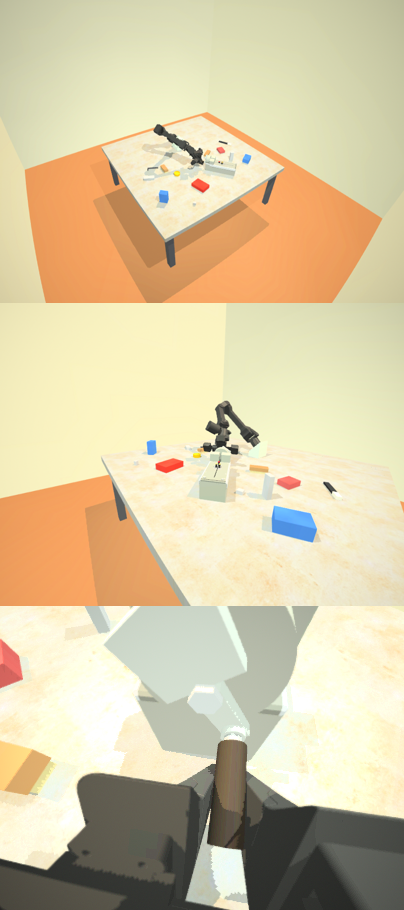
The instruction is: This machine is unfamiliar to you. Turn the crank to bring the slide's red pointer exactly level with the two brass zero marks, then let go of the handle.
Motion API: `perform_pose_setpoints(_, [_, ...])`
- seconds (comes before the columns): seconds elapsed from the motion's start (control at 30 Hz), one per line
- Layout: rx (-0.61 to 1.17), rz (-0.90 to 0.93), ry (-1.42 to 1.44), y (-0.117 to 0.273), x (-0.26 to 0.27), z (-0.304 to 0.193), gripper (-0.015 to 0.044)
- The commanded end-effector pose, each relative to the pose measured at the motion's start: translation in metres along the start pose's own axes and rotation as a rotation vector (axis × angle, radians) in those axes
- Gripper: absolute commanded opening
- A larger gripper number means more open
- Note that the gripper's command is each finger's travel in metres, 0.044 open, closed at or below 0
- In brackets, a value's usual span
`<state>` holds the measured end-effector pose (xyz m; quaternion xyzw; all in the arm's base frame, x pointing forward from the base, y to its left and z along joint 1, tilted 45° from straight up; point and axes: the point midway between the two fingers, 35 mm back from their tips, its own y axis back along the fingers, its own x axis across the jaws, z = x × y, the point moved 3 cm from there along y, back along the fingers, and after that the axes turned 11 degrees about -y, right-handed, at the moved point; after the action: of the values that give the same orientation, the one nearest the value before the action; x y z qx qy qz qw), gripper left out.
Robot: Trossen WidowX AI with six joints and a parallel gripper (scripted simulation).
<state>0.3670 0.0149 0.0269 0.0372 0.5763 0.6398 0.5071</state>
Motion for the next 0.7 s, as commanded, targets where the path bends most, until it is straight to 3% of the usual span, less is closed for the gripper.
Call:
perform_pose_setpoints(0.0, [0.015,0.016,0.004,-0.0037,0.0065,-0.0046,0.0])
perform_pose_setpoints(0.67, [0.015,0.016,0.004,-0.0042,0.008,-0.0052,0.0])
